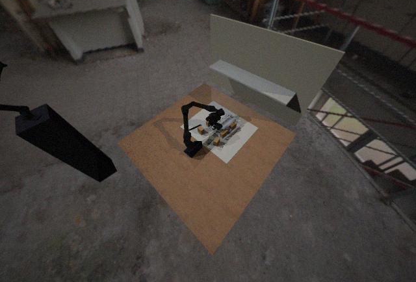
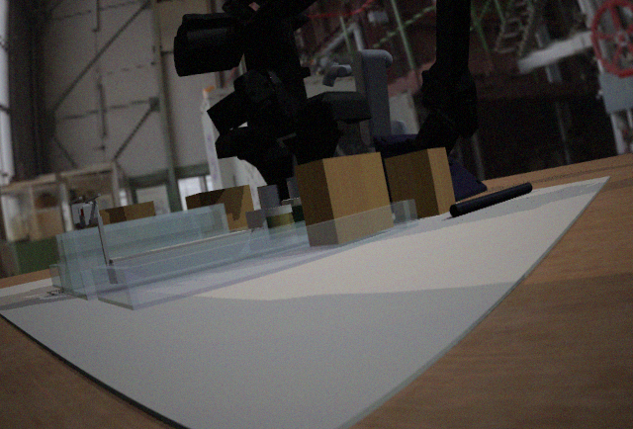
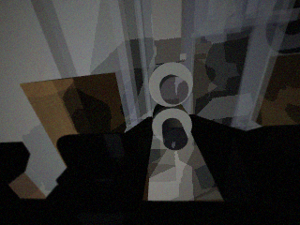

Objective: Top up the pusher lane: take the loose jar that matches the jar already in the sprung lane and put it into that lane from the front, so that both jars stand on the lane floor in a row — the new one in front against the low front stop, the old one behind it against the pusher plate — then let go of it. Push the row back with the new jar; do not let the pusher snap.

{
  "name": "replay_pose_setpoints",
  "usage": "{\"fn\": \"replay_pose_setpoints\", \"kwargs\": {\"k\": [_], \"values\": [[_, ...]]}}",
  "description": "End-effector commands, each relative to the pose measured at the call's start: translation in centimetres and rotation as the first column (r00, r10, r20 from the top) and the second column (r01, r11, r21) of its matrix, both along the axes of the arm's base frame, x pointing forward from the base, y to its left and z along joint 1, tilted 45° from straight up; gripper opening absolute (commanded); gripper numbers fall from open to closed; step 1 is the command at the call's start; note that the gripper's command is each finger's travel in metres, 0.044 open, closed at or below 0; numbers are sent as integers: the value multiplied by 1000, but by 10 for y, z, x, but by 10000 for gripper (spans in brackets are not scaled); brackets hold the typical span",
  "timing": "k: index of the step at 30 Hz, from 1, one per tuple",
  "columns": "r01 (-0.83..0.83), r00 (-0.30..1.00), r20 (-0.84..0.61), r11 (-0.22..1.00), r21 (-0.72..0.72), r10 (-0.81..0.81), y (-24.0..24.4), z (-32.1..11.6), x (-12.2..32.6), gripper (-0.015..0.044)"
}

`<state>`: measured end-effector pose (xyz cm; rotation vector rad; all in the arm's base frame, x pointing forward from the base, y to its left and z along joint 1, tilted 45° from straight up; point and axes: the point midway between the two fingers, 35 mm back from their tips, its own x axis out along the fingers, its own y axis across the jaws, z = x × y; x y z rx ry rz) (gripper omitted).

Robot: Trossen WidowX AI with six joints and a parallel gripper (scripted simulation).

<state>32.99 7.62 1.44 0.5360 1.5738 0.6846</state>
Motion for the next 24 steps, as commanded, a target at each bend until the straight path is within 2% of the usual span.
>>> {"fn": "replay_pose_setpoints", "kwargs": {"k": [1,24], "values": [[5,1000,11,1000,8,-5,2,-1,2,0],[5,1000,11,1000,8,-5,4,-4,0,0]]}}
